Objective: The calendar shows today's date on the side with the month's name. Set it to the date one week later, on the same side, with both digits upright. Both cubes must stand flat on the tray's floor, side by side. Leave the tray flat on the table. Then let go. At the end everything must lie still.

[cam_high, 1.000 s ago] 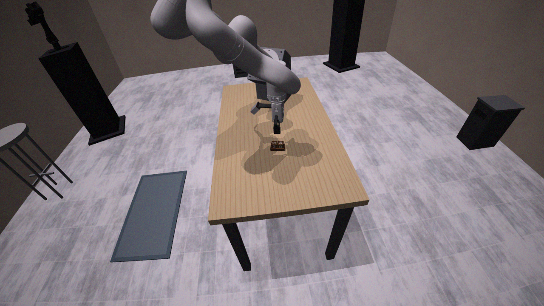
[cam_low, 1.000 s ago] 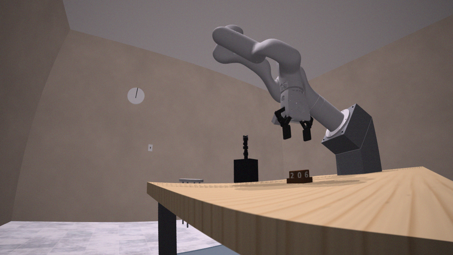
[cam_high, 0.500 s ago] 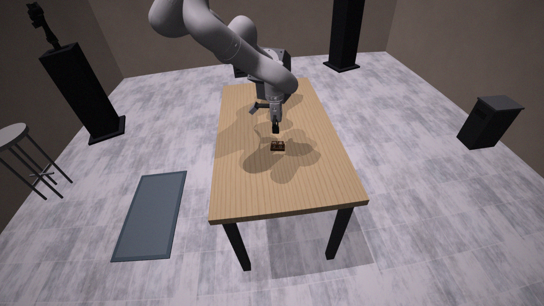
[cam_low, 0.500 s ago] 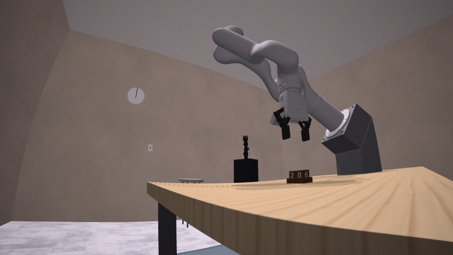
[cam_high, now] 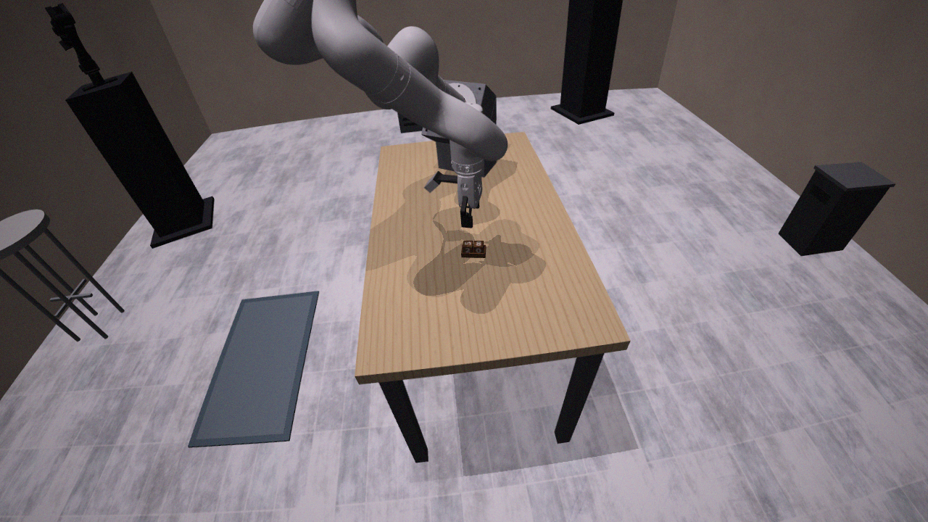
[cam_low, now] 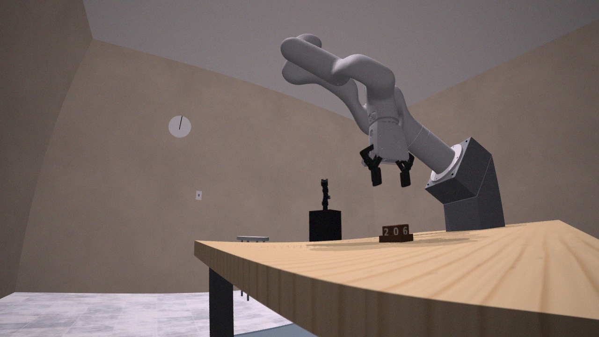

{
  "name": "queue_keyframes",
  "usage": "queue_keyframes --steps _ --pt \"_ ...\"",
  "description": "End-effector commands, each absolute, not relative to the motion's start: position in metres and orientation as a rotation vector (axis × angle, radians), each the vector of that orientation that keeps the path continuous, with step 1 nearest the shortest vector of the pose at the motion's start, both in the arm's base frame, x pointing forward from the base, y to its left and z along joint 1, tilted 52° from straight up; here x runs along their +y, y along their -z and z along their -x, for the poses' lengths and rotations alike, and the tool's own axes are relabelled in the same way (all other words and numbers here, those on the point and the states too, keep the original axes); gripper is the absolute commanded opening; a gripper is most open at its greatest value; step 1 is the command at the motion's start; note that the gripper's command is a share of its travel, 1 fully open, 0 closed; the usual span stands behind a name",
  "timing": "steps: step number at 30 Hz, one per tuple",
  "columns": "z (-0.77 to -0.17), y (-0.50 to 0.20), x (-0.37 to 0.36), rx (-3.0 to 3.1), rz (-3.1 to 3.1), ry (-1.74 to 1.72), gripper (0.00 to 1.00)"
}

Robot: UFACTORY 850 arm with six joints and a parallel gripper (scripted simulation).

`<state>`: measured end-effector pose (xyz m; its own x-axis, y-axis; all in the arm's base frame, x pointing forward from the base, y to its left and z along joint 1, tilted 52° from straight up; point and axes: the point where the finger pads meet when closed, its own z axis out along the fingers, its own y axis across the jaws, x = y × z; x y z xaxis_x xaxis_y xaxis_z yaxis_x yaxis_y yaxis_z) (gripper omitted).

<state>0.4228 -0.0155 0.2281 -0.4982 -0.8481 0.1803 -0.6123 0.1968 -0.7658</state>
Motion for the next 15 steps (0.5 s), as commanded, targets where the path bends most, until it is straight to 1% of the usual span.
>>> queue_keyframes --steps 1,15 --pt "-0.4207 -0.2262 -0.0184 2.235 1.226 1.152 1.00" --pt "-0.4131 -0.2194 -0.0282 2.334 0.731 0.998 1.00"
